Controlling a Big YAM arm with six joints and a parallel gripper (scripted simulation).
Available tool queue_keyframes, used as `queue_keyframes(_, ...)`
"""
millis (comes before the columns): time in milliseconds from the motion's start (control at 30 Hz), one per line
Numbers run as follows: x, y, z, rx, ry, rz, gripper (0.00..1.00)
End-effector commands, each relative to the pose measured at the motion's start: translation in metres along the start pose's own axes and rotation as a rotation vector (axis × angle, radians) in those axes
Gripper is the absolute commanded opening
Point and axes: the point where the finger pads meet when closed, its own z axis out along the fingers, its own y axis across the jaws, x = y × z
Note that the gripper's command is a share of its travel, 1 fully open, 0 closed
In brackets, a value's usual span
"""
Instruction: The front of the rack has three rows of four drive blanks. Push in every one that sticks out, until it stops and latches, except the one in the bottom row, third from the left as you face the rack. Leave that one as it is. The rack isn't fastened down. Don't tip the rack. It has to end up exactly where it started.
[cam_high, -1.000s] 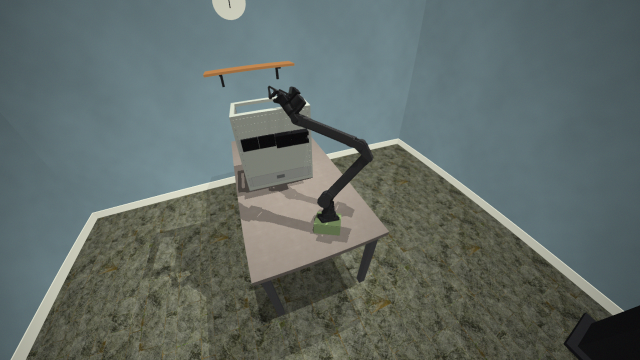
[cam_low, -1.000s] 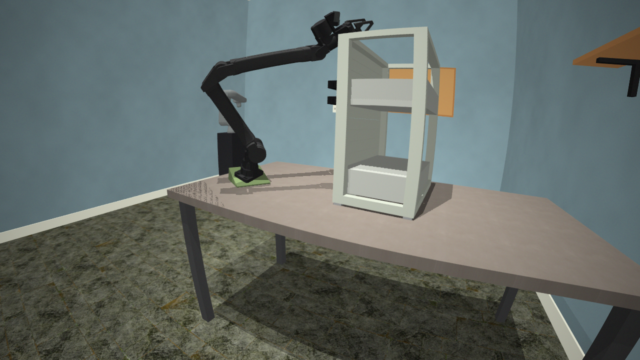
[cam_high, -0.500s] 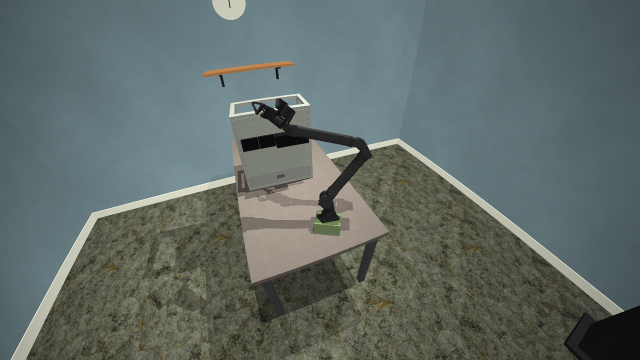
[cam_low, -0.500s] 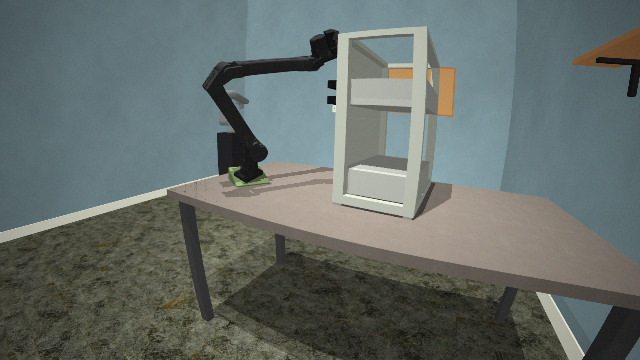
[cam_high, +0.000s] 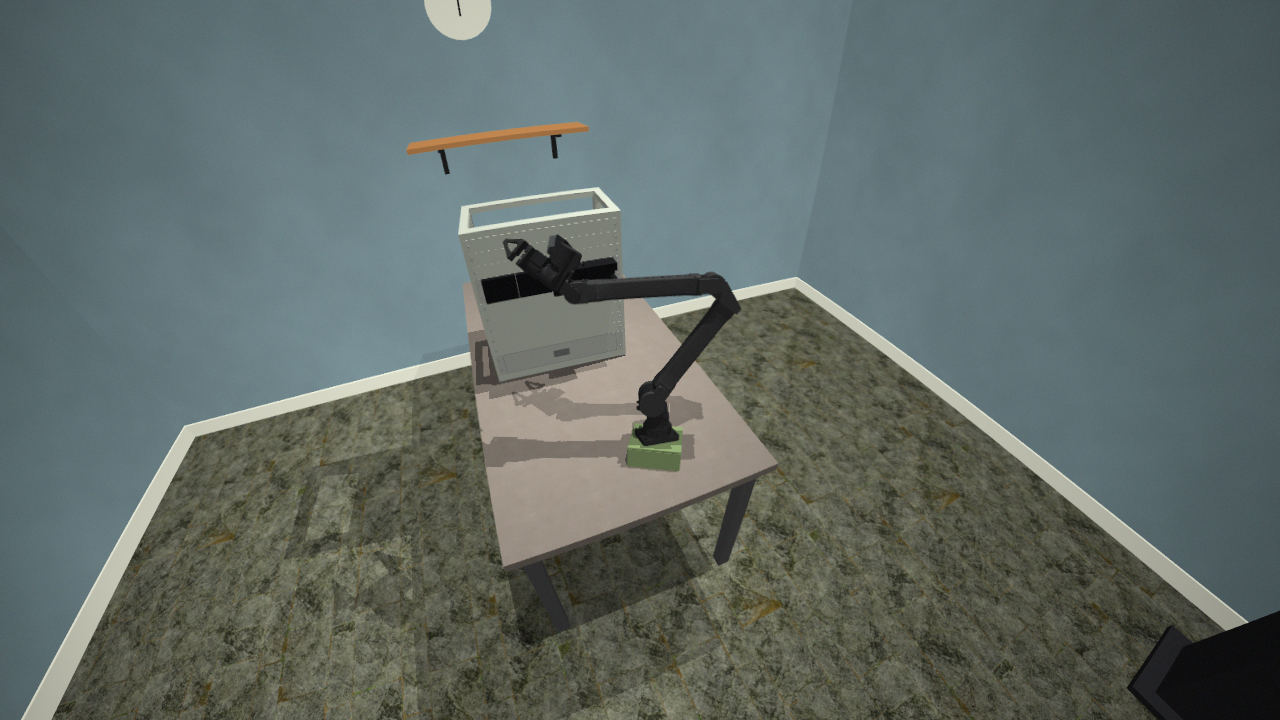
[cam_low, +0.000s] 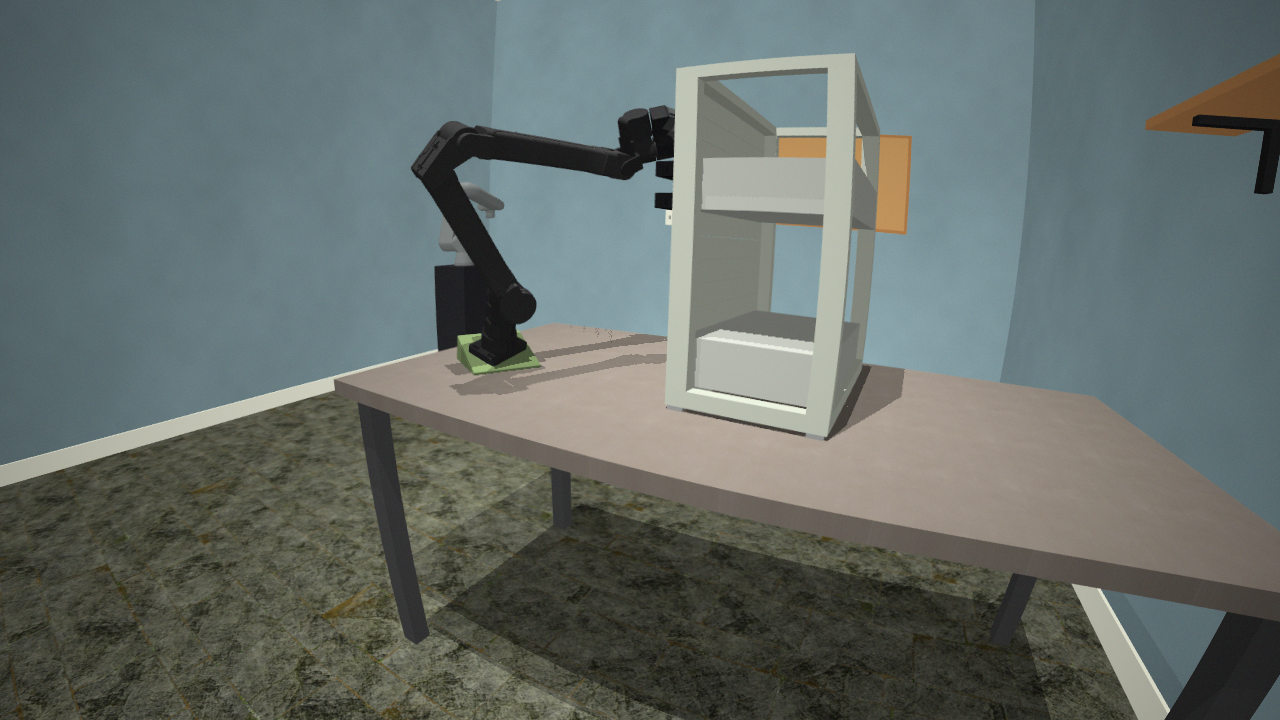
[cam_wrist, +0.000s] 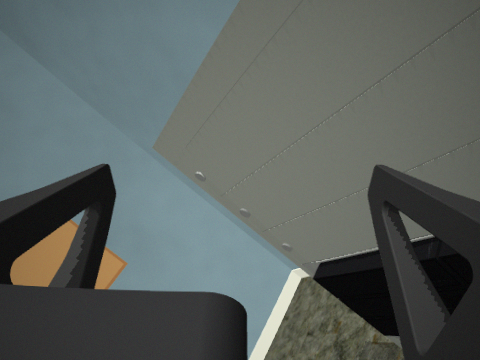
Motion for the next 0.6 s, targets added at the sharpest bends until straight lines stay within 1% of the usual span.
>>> queue_keyframes(0,-0.024,0.001,-0.018,0.009,-0.097,0.162,1.0)
queue_keyframes(167,-0.018,-0.03,-0.044,0.103,-0.17,0.285,1.0)
queue_keyframes(233,-0.009,-0.042,-0.053,0.141,-0.187,0.325,1.0)
queue_keyframes(267,-0.009,-0.048,-0.059,0.158,-0.202,0.35,1.0)
queue_keyframes(333,-0.013,-0.059,-0.071,0.187,-0.238,0.405,1.0)
queue_keyframes(400,-0.013,-0.059,-0.071,0.187,-0.238,0.405,1.0)
queue_keyframes(500,-0.01,-0.076,-0.088,0.234,-0.276,0.473,1.0)
queue_keyframes(533,0.006,-0.089,-0.085,0.274,-0.274,0.454,1.0)
queue_keyframes(567,0.01,-0.103,-0.084,0.311,-0.288,0.446,1.0)
